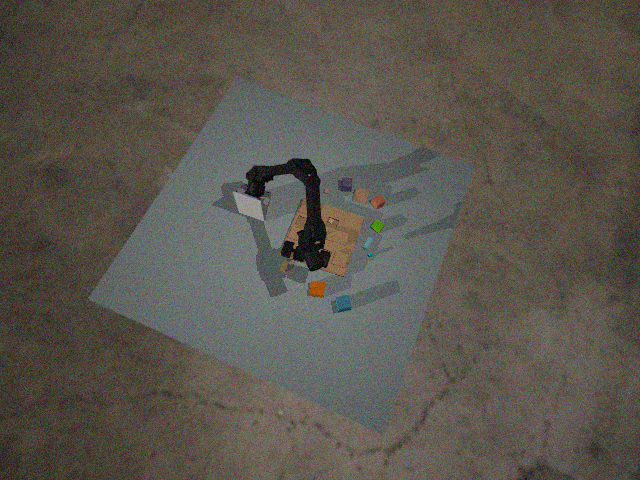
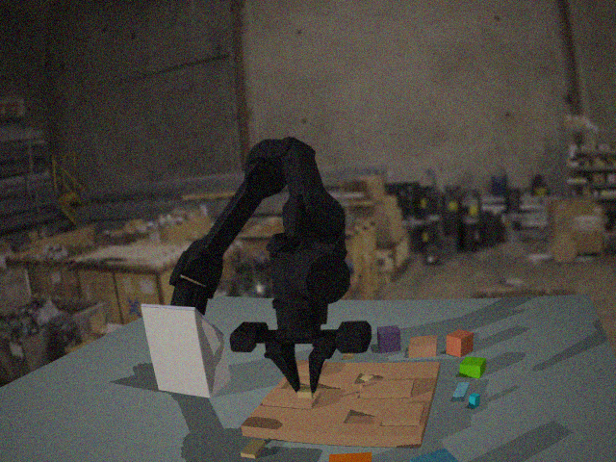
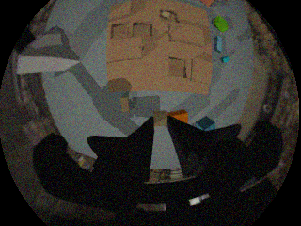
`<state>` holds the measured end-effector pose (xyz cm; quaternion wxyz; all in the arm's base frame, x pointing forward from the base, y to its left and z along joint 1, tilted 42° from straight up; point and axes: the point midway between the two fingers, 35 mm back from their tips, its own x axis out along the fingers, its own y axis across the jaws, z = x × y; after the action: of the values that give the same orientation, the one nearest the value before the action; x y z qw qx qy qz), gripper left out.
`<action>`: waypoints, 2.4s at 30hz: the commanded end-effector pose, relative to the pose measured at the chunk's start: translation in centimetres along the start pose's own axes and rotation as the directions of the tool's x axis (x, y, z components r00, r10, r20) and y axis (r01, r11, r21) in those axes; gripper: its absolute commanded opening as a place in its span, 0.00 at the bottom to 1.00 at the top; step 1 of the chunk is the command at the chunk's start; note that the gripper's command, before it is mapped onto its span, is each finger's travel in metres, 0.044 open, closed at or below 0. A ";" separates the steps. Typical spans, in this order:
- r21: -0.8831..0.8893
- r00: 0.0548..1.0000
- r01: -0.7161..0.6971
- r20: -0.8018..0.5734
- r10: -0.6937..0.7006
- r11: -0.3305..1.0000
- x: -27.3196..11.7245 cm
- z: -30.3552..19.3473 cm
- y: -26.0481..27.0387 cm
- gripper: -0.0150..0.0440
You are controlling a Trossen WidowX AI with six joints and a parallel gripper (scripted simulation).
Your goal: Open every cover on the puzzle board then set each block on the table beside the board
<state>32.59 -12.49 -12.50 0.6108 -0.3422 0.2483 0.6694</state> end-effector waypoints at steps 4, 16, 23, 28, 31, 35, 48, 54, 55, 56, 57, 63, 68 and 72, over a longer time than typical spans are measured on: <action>-0.004 1.000 -0.004 0.000 0.004 1.000 0.2 -2.2 2.2 0.39; -0.006 1.000 -0.005 0.006 0.005 1.000 0.5 -4.2 4.8 0.39; -0.006 1.000 -0.005 0.005 0.005 1.000 1.5 -4.3 4.6 0.39; -0.006 1.000 -0.005 0.005 0.005 1.000 2.3 -4.4 4.6 0.39; -0.006 1.000 -0.005 0.005 0.005 1.000 2.8 -4.4 4.5 0.39; -0.006 1.000 -0.004 0.005 0.004 1.000 3.5 -4.4 4.5 0.39; -0.006 1.000 -0.004 0.006 0.004 1.000 5.7 -4.4 4.4 0.39; -0.007 1.000 -0.004 0.006 0.004 1.000 6.7 -4.4 4.4 0.39; -0.007 1.000 -0.004 0.006 0.004 1.000 6.8 -4.3 4.4 0.39; -0.007 1.000 -0.004 0.007 0.004 1.000 7.0 -4.3 4.4 0.39; -0.007 1.000 -0.004 0.007 0.004 1.000 7.1 -4.3 4.4 0.39; -0.007 1.000 -0.003 0.008 0.003 1.000 8.1 -4.3 4.5 0.39; -0.007 1.000 -0.003 0.008 0.003 1.000 8.9 -4.2 4.5 0.39; -0.007 1.000 -0.003 0.009 0.003 1.000 9.6 -4.2 4.6 0.39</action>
<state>28.79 -10.66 -22.34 0.6081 -0.3460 0.2435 0.6718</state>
